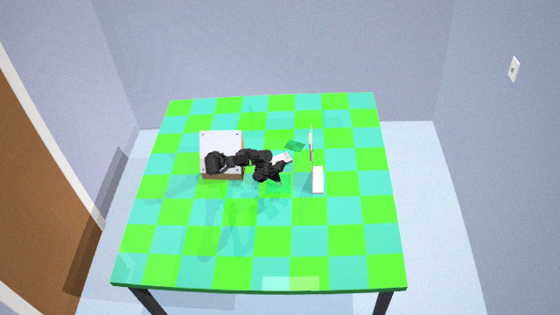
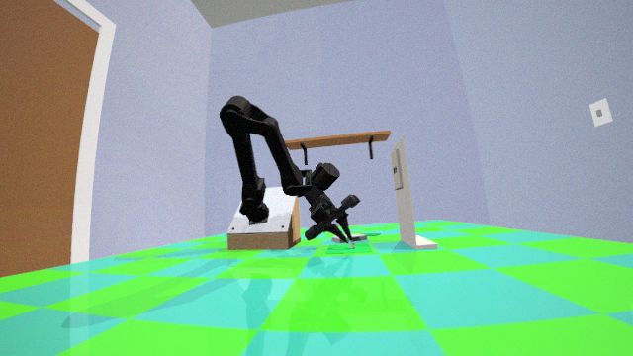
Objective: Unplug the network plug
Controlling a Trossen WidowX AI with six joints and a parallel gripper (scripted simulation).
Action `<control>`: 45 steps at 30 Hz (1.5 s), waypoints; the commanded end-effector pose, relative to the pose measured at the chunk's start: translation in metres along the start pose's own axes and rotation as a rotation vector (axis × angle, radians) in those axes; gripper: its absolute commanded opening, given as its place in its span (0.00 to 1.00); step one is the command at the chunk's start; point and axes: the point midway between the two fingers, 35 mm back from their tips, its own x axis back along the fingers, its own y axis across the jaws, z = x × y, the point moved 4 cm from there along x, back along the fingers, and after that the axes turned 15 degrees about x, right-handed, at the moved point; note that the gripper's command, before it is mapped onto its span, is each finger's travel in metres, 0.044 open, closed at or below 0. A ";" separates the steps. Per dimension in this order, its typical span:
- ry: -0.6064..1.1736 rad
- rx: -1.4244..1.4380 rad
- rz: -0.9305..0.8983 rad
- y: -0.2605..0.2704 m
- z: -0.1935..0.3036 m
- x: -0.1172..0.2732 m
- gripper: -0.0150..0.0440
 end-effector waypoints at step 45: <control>0.009 0.001 0.002 0.005 0.002 0.031 0.52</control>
